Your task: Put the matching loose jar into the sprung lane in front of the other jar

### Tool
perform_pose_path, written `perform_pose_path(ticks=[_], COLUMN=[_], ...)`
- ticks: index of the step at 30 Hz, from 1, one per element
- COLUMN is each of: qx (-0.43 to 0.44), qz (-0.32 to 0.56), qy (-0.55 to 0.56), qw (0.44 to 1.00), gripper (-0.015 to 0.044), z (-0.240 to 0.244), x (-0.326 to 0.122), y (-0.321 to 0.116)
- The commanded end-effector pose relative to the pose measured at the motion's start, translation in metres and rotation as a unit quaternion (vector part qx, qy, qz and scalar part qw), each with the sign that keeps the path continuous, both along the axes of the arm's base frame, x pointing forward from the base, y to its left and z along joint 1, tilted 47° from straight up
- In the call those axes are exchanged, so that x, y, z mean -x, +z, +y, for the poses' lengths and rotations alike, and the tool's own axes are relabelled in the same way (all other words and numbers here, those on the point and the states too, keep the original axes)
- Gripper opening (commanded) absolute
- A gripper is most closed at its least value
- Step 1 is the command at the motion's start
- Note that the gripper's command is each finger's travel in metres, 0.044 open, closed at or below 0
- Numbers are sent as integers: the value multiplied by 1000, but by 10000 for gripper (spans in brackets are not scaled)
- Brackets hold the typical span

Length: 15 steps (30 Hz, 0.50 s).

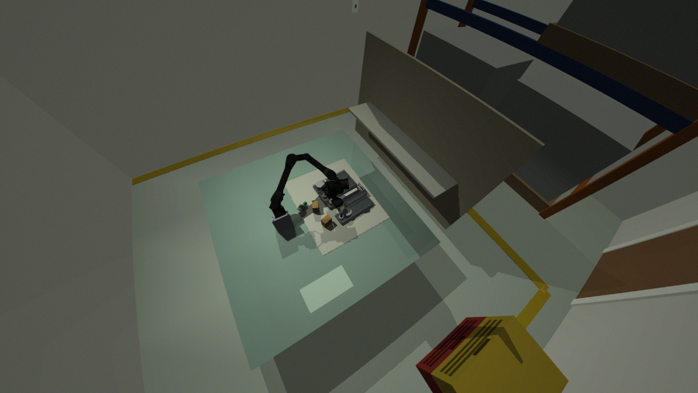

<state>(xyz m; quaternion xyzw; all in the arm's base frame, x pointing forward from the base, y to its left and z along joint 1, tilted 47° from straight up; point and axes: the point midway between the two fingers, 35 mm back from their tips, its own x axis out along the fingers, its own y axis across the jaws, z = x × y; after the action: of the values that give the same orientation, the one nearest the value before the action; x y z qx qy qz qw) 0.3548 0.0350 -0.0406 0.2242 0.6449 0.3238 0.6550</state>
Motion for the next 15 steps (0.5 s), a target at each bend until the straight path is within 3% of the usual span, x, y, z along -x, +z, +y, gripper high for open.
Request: perform_pose_path(ticks=[1,15], qx=[-7,-7], qz=[-8,-8], qy=[0,0], qw=[1000,1000], gripper=[0,0], z=[4,8], x=[-3,-2], y=[0,-2])
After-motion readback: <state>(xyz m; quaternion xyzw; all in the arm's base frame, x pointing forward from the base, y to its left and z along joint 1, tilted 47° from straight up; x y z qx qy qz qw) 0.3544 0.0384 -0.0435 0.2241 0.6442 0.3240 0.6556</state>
